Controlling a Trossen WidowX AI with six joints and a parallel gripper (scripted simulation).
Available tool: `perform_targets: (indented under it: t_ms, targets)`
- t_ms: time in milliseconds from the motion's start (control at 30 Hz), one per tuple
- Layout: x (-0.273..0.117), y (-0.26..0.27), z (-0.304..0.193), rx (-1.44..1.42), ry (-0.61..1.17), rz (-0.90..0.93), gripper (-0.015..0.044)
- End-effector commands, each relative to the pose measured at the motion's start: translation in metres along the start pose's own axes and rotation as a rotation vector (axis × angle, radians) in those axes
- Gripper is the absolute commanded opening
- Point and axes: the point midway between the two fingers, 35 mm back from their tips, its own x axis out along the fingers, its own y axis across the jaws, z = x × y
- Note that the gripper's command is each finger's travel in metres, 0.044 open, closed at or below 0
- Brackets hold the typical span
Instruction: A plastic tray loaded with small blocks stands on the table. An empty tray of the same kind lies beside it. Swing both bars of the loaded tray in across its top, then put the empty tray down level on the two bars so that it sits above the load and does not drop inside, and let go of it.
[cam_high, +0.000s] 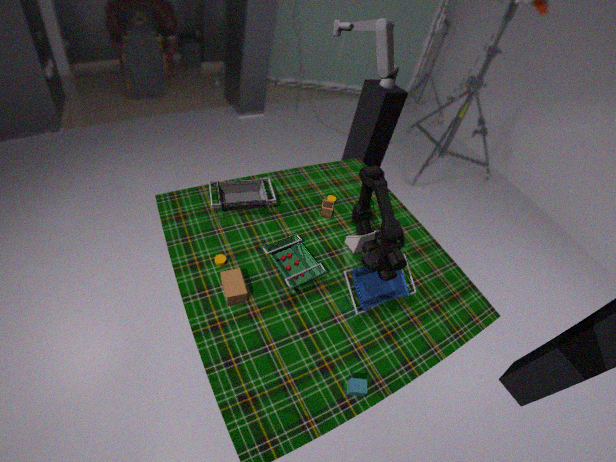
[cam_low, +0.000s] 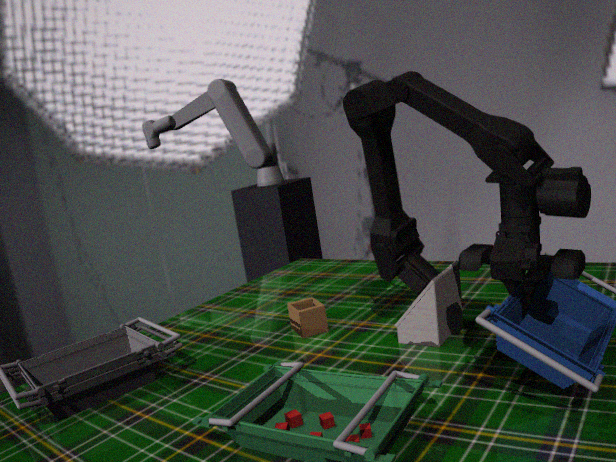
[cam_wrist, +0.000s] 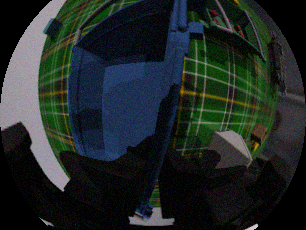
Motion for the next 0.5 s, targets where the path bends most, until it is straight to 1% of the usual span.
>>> perform_targets:
  t_ms: [0, 467]
  targets:
    - [-0.009, 0.004, 0.001, 0.01, 0.0, 0.03, 0.0]
    - [-0.036, 0.036, 0.013, 0.01, 0.0, 0.032, 0.0]
